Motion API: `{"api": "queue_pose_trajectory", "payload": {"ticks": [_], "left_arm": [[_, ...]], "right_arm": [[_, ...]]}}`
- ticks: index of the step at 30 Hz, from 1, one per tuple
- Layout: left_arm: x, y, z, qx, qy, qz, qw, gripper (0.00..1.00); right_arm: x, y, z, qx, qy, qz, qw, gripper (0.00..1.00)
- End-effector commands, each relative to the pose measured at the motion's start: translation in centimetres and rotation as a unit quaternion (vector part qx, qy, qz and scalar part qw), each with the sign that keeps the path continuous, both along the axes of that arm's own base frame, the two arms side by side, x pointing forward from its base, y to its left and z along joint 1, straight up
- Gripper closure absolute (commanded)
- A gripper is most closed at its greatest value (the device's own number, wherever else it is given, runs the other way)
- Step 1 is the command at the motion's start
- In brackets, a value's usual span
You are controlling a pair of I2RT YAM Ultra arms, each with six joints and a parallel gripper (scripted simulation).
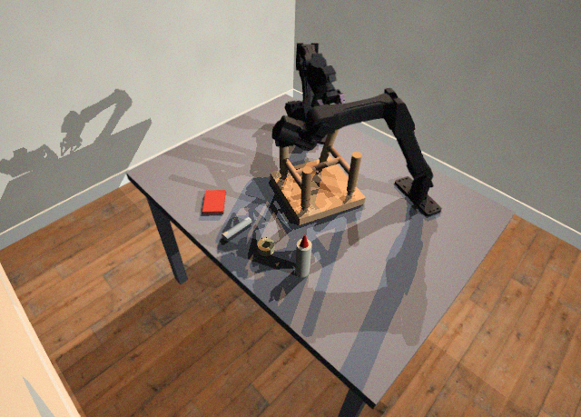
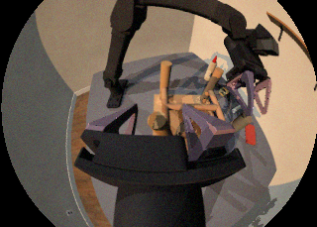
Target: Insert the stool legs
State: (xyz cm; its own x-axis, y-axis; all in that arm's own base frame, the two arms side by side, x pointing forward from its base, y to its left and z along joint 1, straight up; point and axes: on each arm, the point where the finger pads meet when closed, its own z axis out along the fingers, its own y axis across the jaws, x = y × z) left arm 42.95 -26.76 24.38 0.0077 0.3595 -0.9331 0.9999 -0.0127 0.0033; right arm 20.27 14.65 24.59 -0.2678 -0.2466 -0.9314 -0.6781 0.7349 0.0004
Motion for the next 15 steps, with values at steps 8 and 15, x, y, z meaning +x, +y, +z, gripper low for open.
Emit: {"api": "queue_pose_trajectory", "payload": {"ticks": [8,15], "left_arm": [[-1.1,0.1,0.7,-0.008,-0.013,-0.01,1.0,0.31],[-1.0,0.0,-0.1,-0.008,-0.01,-0.008,1.0,0.31]], "right_arm": [[-0.6,0.1,2.2,0.011,-0.03,0.007,0.999,0.31],[-0.6,0.1,2.2,0.011,-0.03,0.007,0.999,0.31]]}}
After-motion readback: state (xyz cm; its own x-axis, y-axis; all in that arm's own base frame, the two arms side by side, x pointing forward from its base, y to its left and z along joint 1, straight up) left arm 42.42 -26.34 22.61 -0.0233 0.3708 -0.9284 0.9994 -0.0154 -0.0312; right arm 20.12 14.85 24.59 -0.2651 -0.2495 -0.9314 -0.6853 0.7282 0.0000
